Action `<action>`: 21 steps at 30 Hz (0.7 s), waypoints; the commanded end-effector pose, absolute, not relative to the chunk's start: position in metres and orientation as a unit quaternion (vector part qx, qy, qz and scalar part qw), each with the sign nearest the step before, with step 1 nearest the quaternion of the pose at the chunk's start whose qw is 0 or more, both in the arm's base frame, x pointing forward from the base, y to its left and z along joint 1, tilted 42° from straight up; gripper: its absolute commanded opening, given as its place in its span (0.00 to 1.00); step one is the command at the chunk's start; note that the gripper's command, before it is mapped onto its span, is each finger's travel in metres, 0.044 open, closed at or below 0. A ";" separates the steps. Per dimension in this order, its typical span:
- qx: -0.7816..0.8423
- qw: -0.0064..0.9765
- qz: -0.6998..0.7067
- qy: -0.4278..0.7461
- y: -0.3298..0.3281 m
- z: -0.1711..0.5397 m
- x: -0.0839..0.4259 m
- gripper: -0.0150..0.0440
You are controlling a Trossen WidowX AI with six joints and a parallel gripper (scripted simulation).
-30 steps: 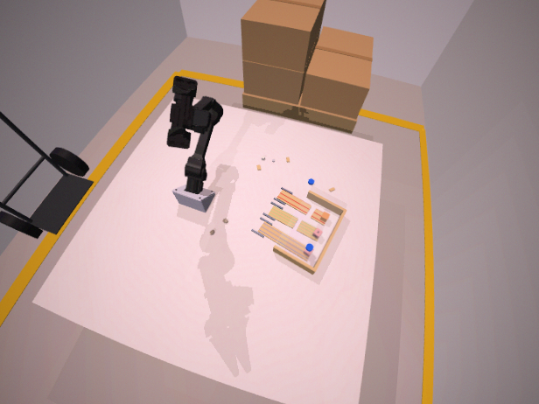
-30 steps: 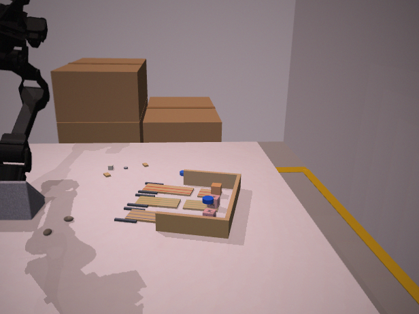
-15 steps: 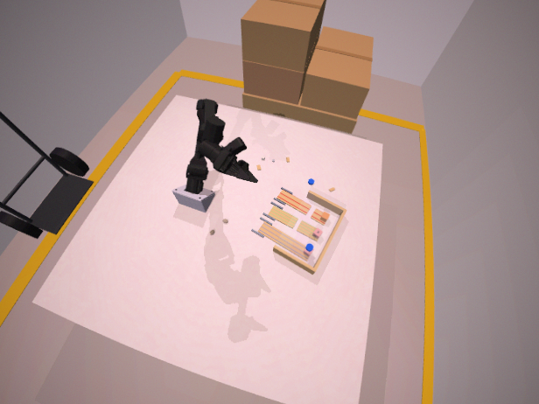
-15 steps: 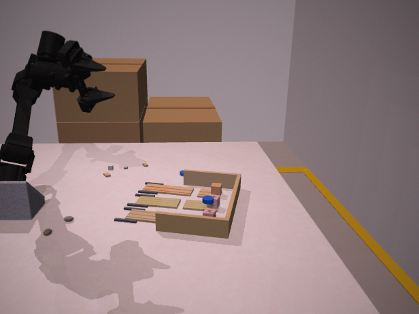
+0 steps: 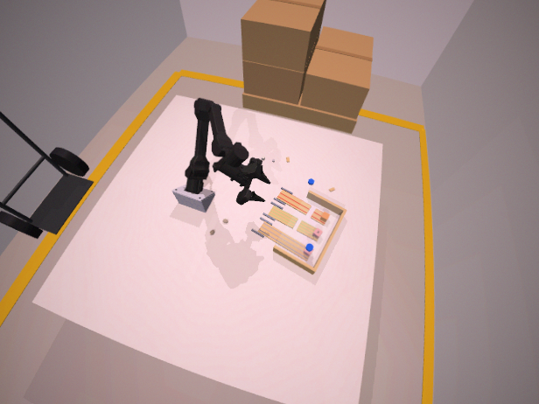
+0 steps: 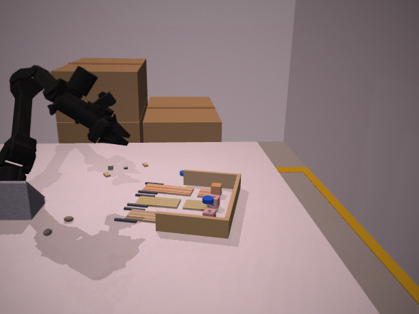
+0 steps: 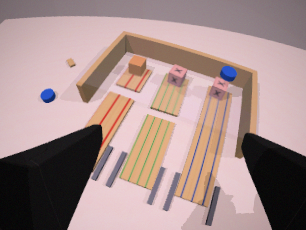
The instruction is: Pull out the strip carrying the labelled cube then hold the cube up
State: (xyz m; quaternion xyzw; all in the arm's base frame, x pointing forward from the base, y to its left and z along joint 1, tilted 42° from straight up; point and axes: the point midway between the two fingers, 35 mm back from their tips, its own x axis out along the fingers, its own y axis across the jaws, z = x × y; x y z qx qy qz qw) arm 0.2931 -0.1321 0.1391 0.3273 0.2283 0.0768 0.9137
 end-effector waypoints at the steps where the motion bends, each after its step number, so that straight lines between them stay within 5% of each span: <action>1: 0.345 0.905 0.082 0.235 -0.128 0.135 0.293 0.93; 7: 0.345 0.905 0.082 0.235 -0.128 0.135 0.293 0.93; 21: 0.387 0.762 0.094 0.510 -0.131 0.056 0.345 0.31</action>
